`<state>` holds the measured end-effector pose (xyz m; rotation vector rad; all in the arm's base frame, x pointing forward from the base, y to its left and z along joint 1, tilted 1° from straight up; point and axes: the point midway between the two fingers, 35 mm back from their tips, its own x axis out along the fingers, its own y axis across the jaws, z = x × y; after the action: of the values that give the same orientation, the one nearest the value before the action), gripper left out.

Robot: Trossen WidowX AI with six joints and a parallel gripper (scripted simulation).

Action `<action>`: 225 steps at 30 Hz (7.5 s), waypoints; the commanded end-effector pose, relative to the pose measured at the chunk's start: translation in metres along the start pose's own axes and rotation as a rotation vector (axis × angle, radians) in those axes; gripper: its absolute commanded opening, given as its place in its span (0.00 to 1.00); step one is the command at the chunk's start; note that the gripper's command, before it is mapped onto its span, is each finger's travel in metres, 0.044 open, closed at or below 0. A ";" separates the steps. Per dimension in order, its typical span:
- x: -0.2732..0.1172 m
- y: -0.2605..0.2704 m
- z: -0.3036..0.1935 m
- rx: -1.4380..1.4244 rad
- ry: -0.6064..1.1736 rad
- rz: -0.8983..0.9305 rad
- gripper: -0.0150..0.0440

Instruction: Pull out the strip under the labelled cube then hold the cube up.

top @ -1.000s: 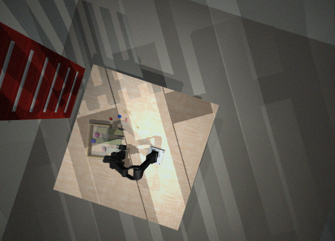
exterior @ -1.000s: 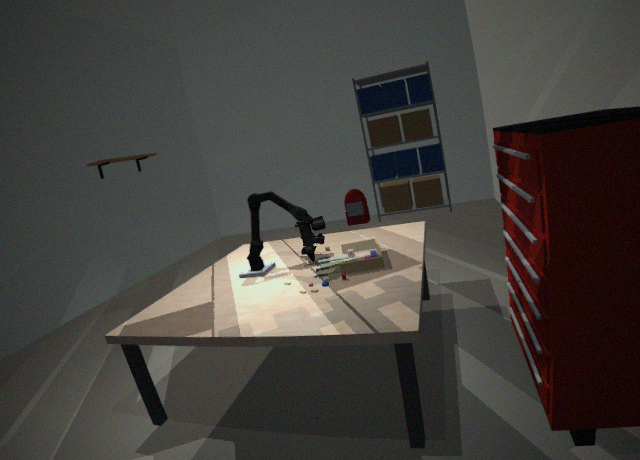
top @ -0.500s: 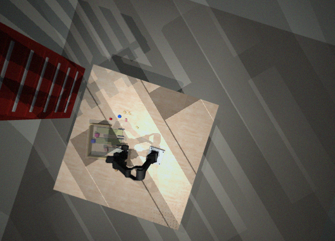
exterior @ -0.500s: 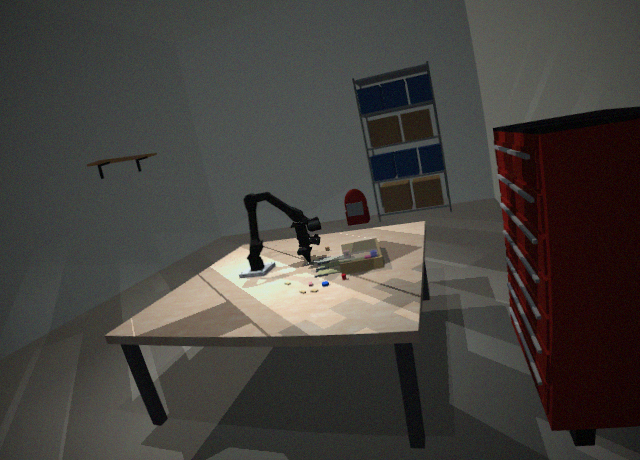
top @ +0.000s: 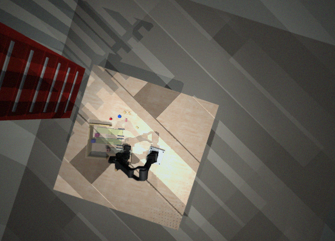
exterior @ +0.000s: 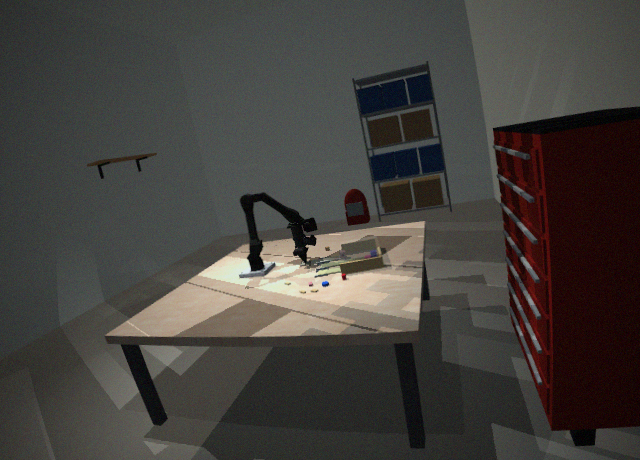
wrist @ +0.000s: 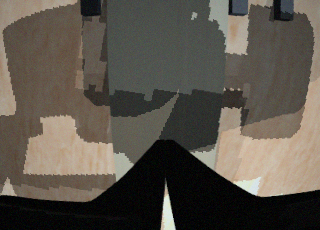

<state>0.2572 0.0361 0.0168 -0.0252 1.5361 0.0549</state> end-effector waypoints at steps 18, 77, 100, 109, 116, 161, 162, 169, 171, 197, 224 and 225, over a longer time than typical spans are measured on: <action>0.005 -0.002 -0.040 0.005 0.036 -0.004 0.25; -0.043 -0.002 -0.013 -0.174 0.034 -0.001 0.61; -0.053 -0.005 0.080 -0.175 0.027 -0.002 1.00; -0.057 -0.006 0.117 -0.175 0.024 -0.002 1.00; -0.060 -0.008 0.146 -0.175 0.021 -0.003 1.00; -0.007 -0.008 0.154 -0.173 0.016 -0.001 0.63; -0.007 -0.008 0.154 -0.173 0.016 -0.001 0.59; -0.007 -0.008 0.154 -0.173 0.016 -0.001 0.44; -0.007 -0.008 0.154 -0.173 0.016 -0.001 0.39; -0.051 -0.010 0.082 -0.175 0.027 -0.002 0.25; -0.087 -0.011 0.049 -0.175 0.029 -0.002 0.25; -0.087 -0.011 0.049 -0.175 0.029 -0.002 0.25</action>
<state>0.3036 0.0261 0.1041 -0.1622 1.5563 0.1867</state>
